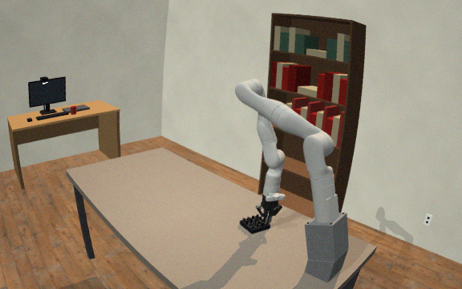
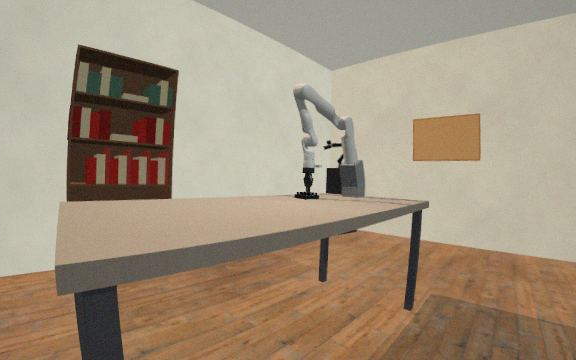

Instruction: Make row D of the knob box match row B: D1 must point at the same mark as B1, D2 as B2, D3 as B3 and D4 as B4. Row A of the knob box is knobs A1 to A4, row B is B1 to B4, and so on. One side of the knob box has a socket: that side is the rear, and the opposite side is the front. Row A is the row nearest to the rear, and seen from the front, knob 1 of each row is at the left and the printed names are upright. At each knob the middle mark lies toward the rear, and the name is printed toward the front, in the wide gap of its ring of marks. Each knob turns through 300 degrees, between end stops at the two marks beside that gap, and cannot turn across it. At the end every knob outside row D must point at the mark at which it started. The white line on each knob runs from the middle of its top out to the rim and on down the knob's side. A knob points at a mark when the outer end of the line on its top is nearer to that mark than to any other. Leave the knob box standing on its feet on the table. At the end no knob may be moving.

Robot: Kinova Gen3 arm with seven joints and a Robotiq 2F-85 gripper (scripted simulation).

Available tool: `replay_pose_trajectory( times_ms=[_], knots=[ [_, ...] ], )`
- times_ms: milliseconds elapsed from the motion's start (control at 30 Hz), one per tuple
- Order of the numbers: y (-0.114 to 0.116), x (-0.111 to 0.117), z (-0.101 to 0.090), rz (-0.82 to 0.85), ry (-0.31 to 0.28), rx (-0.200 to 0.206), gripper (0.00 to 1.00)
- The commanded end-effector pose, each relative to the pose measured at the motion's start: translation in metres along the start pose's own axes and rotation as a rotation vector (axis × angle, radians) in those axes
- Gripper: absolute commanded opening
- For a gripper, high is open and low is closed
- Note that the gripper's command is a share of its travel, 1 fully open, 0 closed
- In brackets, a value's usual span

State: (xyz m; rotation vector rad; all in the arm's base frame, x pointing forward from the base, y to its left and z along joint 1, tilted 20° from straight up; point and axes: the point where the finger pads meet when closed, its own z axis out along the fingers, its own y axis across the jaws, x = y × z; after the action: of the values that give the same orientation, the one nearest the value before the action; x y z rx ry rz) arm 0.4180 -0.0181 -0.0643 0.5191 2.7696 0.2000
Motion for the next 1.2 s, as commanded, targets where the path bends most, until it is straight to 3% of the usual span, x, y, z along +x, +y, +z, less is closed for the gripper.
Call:
replay_pose_trajectory(
  times_ms=[0, 467, 1167],
  knots=[
    [-0.0001, 0.0032, 0.0006, -0.045, 0.002, 0.001, 0.08],
    [-0.0001, 0.0033, 0.0005, -0.235, 0.003, 0.001, 0.08],
    [-0.0001, 0.0034, 0.0005, -0.294, 0.003, 0.001, 0.08]
  ],
)
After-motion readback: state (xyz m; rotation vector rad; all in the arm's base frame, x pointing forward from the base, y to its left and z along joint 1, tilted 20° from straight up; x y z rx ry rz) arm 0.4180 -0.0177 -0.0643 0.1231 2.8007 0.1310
